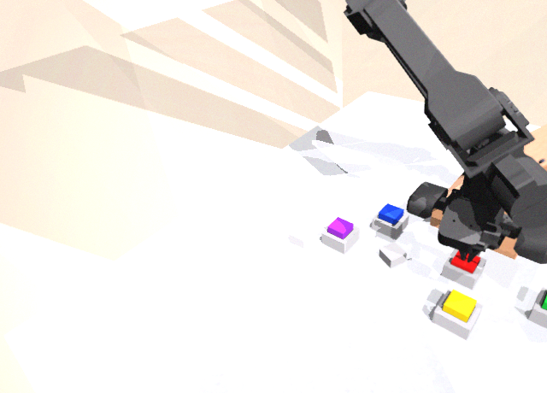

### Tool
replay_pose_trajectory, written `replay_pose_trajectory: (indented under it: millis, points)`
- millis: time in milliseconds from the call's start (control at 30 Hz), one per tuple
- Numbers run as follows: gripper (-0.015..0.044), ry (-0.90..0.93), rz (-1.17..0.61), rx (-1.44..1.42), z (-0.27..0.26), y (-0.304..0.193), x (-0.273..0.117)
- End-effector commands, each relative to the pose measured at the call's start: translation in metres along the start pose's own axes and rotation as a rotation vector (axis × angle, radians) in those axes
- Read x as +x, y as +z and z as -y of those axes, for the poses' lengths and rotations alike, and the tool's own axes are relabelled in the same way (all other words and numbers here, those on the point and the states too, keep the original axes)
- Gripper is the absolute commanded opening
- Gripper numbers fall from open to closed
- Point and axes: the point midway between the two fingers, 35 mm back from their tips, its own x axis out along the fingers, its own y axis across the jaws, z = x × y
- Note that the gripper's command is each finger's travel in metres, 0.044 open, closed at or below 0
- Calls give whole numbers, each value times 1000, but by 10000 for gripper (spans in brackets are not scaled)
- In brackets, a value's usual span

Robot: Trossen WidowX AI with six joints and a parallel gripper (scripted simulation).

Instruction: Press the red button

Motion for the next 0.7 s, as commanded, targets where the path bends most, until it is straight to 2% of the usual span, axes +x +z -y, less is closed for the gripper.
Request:
replay_pose_trajectory:
  millis: [0, 233, 367, 500, 667]
  points:
    - [20, -5, -2, -6, 1, -1, 1]
    - [20, -5, -2, -6, 1, -1, 1]
    - [20, -4, -2, -6, 0, 0, -30]
    - [20, -4, -2, -6, 0, -1, -32]
    - [151, 4, 0, -7, -34, 15, -51]
